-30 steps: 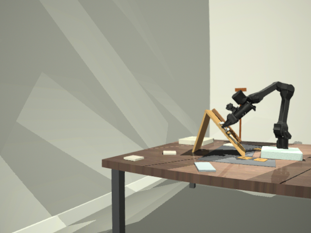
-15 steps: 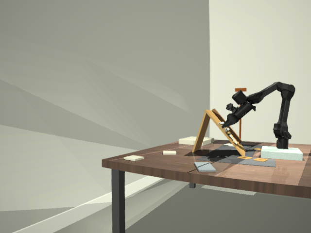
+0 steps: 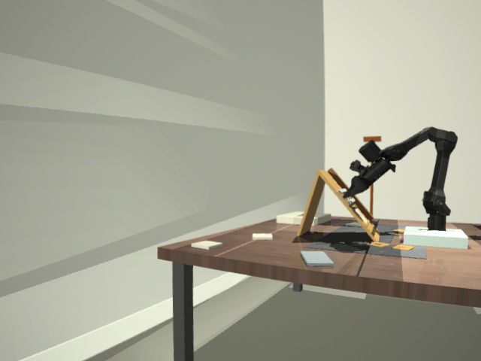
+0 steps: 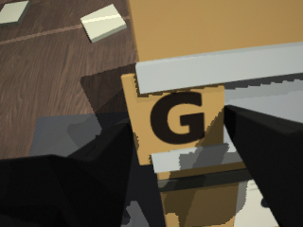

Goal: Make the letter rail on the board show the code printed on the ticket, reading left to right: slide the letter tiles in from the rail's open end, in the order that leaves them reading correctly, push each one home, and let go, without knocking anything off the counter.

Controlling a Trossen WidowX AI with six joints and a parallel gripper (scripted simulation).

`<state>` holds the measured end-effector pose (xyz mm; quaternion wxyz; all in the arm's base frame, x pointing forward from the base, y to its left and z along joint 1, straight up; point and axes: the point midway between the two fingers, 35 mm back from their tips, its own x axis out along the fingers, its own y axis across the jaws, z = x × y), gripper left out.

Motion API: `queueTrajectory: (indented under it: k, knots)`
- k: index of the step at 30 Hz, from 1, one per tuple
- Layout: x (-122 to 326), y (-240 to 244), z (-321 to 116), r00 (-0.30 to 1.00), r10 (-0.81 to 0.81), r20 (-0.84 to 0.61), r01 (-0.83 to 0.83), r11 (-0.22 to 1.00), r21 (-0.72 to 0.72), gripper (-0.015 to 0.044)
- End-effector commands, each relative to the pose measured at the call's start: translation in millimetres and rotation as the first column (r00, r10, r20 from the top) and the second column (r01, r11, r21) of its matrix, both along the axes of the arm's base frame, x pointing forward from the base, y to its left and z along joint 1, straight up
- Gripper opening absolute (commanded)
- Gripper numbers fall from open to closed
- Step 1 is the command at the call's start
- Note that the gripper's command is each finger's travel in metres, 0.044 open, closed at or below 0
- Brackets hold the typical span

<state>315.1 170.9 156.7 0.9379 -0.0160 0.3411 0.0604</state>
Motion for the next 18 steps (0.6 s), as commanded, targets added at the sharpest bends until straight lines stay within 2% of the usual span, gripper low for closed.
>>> queueTrajectory:
  k: [1,18]
  knots:
    - [0,-2,0,1.0,0.004,0.003,-0.004,1.0,0.001,0.0]
    - [1,-13,1,1.0,0.004,0.003,-0.004,1.0,0.0,0.0]
